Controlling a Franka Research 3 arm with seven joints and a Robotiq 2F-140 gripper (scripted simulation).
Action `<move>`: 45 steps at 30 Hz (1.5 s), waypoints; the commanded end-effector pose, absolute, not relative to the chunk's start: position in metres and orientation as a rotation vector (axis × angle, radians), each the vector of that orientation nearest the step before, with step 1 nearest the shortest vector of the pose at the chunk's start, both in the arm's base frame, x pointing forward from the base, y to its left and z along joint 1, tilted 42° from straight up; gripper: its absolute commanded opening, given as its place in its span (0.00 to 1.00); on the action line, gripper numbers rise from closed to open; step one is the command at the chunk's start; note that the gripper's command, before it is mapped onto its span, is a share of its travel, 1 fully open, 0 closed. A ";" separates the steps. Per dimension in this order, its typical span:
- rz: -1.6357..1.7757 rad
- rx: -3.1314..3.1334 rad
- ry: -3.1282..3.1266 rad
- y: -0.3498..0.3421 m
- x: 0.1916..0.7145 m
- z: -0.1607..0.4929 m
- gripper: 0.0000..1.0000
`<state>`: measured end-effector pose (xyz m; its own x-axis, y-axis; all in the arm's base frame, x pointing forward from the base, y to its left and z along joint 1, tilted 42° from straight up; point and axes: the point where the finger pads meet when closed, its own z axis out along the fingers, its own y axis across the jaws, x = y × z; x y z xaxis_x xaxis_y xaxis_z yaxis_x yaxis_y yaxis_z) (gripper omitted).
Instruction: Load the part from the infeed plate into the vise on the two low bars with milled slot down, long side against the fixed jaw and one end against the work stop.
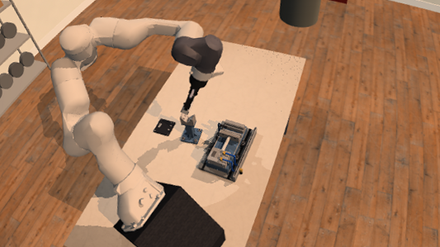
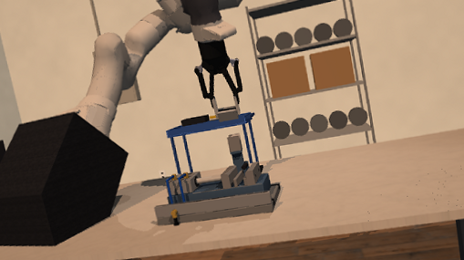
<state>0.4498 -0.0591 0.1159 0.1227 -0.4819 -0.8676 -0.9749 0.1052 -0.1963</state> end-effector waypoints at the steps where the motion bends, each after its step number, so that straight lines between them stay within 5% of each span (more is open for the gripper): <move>1: 0.727 -1.492 1.386 -0.051 0.450 0.125 0.00; 45: 0.909 -1.322 1.160 -0.053 0.451 0.118 0.00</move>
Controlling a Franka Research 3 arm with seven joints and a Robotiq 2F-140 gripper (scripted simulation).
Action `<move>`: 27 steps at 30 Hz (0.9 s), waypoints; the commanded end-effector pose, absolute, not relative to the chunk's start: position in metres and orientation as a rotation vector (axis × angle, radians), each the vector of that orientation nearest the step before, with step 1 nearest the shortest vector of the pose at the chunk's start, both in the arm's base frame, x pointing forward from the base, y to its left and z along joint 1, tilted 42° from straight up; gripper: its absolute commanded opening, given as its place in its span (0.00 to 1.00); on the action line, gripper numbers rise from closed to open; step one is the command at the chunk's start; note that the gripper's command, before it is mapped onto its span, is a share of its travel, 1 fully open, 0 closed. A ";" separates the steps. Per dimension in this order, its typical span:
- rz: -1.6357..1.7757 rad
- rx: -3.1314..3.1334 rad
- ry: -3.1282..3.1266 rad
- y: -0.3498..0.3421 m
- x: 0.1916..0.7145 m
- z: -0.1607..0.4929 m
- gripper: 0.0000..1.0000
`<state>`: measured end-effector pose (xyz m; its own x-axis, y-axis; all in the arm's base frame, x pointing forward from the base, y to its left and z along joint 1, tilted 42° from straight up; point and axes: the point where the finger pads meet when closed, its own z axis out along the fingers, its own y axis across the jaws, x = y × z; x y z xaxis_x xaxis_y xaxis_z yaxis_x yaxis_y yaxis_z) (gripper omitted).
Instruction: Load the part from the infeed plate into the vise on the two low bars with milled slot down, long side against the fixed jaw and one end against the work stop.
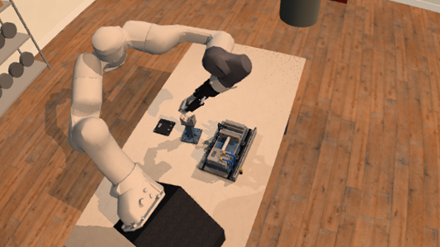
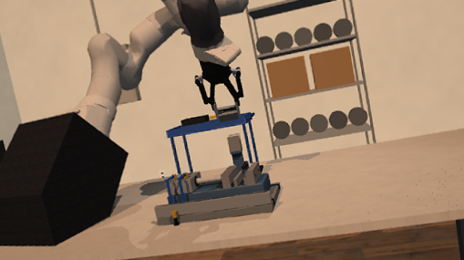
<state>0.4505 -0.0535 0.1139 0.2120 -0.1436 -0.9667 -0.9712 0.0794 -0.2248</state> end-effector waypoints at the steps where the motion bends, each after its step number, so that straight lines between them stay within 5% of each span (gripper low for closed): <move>1: 0.910 -1.321 1.158 -0.053 0.451 0.118 0.00; 27: 0.918 -1.312 1.147 -0.054 0.451 0.117 0.00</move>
